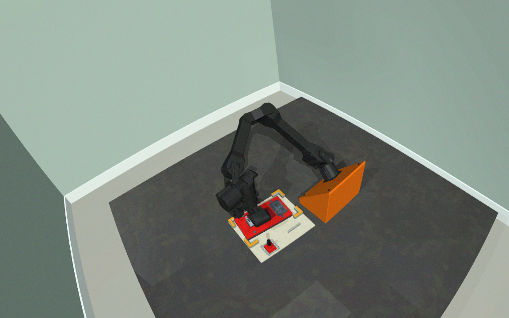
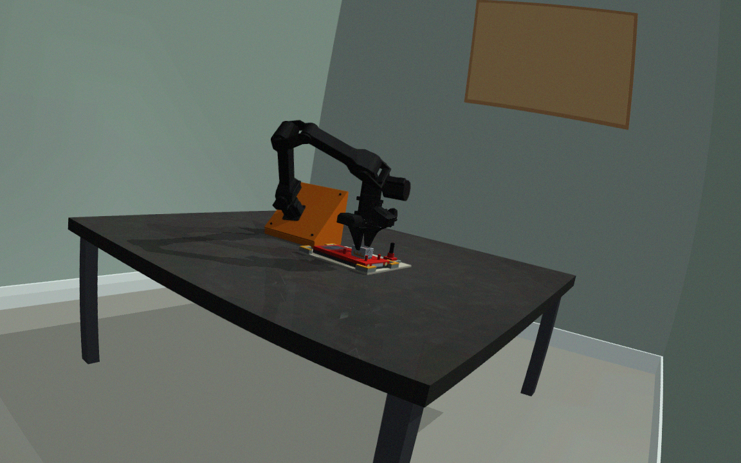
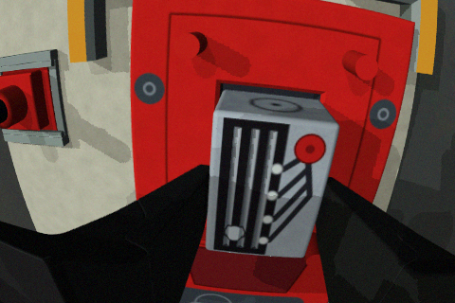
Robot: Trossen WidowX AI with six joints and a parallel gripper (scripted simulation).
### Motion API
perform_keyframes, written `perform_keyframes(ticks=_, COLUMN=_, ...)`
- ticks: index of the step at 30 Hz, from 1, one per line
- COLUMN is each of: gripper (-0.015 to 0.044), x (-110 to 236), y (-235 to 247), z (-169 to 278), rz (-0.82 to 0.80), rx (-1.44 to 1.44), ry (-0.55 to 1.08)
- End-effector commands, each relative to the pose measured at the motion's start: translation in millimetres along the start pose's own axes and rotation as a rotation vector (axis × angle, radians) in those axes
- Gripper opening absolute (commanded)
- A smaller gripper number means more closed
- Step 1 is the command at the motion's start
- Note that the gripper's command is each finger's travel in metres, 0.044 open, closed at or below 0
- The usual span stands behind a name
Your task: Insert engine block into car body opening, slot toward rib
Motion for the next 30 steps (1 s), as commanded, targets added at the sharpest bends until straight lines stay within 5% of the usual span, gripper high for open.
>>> perform_keyframes(ticks=1, gripper=0.0159, x=-1.4, y=0.5, z=-0.2, rz=0.003, rx=0.007, ry=0.000)
perform_keyframes(ticks=22, gripper=0.0159, x=-4.8, y=0.5, z=-0.3, rz=0.003, rx=0.008, ry=0.000)
perform_keyframes(ticks=30, gripper=0.0369, x=-3.5, y=-0.2, z=0.0, rz=0.000, rx=0.000, ry=-0.001)
Point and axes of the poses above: the point midway between the two fingers, 35 mm back from their tips, its own x axis back along the fingers, its own y axis across the jaws, z = x × y, the point moved 10 cm from there along x, back along the fingers, and after that the axes turned 10 degrees about x, right-handed, at the moved point
